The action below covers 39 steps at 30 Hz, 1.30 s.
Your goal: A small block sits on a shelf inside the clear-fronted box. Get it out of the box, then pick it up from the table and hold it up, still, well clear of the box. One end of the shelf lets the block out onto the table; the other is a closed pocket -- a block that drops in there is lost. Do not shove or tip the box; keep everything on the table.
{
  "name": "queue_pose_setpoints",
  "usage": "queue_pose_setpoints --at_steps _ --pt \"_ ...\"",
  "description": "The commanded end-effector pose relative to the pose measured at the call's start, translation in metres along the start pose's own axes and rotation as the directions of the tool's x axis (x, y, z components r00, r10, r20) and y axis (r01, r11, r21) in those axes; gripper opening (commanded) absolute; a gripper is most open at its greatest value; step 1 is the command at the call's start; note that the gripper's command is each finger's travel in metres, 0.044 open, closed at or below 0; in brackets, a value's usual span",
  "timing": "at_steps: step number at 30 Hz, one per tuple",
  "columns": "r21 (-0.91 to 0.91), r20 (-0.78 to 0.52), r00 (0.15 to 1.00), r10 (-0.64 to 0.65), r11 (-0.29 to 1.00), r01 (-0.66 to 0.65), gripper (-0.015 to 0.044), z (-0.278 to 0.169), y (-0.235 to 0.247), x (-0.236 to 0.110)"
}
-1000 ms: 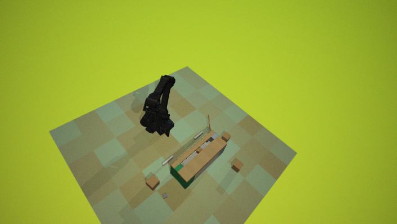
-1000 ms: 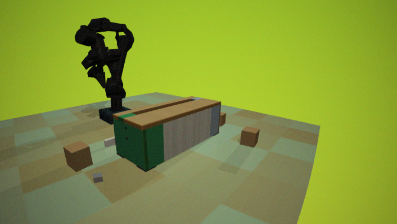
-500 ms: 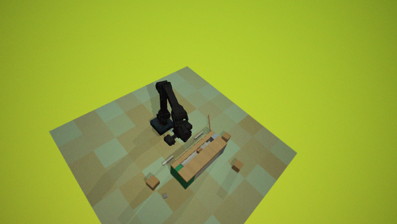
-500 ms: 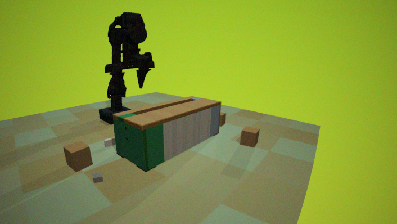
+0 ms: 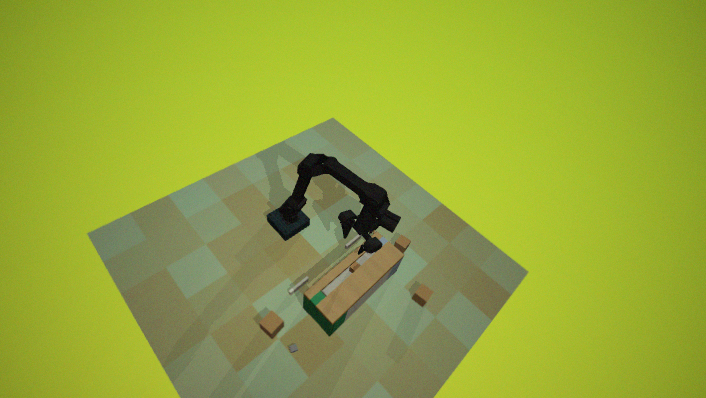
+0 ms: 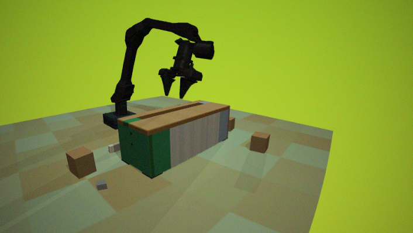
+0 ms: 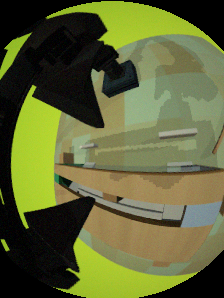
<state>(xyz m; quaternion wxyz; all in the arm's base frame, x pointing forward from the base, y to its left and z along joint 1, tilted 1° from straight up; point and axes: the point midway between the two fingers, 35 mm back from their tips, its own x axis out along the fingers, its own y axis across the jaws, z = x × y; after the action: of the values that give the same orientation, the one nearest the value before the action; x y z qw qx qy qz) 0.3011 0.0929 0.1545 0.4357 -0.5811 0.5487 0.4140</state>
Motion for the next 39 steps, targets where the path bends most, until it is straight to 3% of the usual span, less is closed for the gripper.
queue_pose_setpoints --at_steps 1,39 --pt "-0.132 -0.039 0.999 -0.027 0.991 0.021 0.0400 0.011 -0.003 -0.004" --pt "-0.131 -0.039 0.999 -0.027 0.991 0.021 0.0400 0.028 -0.004 0.043"
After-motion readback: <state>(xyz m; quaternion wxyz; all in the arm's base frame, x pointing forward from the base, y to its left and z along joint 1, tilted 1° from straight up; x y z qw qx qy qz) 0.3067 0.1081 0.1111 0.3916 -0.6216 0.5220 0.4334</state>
